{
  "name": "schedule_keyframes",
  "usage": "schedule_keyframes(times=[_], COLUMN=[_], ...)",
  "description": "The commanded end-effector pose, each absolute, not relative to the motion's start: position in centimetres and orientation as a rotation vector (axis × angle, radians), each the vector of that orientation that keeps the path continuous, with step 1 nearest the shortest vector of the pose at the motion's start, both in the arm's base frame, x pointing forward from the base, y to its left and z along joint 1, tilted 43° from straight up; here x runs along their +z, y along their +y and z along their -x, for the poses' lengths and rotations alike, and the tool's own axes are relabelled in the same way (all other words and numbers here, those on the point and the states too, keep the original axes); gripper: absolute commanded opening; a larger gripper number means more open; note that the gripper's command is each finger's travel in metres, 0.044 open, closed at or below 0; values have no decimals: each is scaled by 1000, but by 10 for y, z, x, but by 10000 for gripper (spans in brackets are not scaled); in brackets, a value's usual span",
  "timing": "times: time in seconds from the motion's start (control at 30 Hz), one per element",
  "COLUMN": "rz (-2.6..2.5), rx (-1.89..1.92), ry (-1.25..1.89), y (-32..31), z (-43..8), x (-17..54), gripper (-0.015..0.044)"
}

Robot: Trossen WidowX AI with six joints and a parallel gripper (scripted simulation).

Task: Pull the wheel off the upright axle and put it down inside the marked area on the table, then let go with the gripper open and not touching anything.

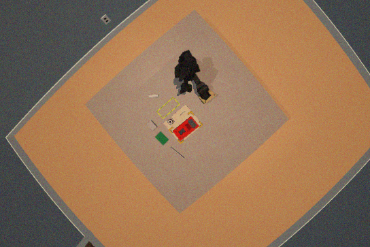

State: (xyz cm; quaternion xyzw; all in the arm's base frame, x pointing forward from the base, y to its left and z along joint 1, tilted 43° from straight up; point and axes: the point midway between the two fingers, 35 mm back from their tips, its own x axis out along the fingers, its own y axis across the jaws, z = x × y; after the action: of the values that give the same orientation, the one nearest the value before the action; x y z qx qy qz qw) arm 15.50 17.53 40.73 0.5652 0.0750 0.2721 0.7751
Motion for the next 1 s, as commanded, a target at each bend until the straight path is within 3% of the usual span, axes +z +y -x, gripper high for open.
schedule_keyframes(times=[0.0, 0.1, 0.53, 0.97], rz=[-1215, -1101, -569, -42], rx=[584, 512, 124, -237], ry=[163, 180, 357, 716], y=[176, 187, 204, 155], z=[-156, -171, -268, -341], x=[407, 396, 312, 209], gripper=[374, 300, 300, 300])
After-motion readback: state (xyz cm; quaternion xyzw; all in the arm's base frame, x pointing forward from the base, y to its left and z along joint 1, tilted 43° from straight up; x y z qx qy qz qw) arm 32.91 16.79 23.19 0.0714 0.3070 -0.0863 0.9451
